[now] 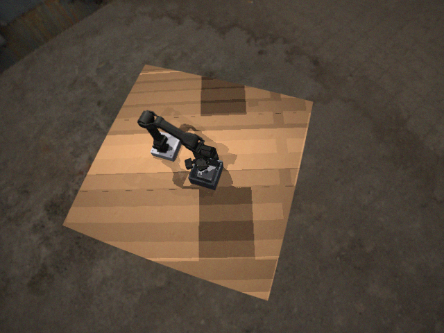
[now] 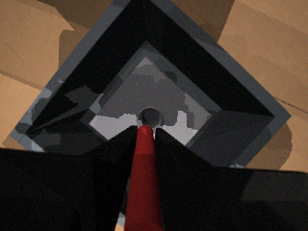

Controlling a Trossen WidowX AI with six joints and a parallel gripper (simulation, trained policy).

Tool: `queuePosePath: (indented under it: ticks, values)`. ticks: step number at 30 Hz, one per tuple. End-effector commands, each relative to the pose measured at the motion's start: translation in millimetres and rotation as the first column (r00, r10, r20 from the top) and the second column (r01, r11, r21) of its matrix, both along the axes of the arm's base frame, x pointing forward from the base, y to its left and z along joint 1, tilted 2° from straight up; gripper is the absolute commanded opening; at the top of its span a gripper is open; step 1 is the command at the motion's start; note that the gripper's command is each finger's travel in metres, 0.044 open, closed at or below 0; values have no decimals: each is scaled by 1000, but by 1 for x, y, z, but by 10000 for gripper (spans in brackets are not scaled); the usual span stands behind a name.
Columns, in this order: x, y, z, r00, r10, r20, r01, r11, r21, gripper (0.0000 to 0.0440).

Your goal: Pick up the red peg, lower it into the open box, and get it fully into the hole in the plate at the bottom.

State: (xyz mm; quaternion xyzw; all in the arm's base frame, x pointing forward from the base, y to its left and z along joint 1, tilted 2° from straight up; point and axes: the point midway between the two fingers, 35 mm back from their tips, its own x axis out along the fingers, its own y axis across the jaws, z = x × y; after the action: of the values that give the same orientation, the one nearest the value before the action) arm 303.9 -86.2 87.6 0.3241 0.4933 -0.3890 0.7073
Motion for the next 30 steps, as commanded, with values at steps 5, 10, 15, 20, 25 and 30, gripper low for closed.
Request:
queuePosePath:
  ticks: [5,10,15,20,25,30]
  values:
    - [4,-7,-22,999,-2,-38,3,1000,22,13]
    - [5,-11,-33,998,15,-68,-14,1000,23,116]
    - [9,-17,-37,994,36,-101,-35,999,17,143]
    - [22,-24,-36,993,56,-101,-56,998,5,238]
    - [33,-34,-33,992,72,-102,-74,997,-11,350]
    - [46,-44,-27,993,78,-83,-81,996,-34,440]
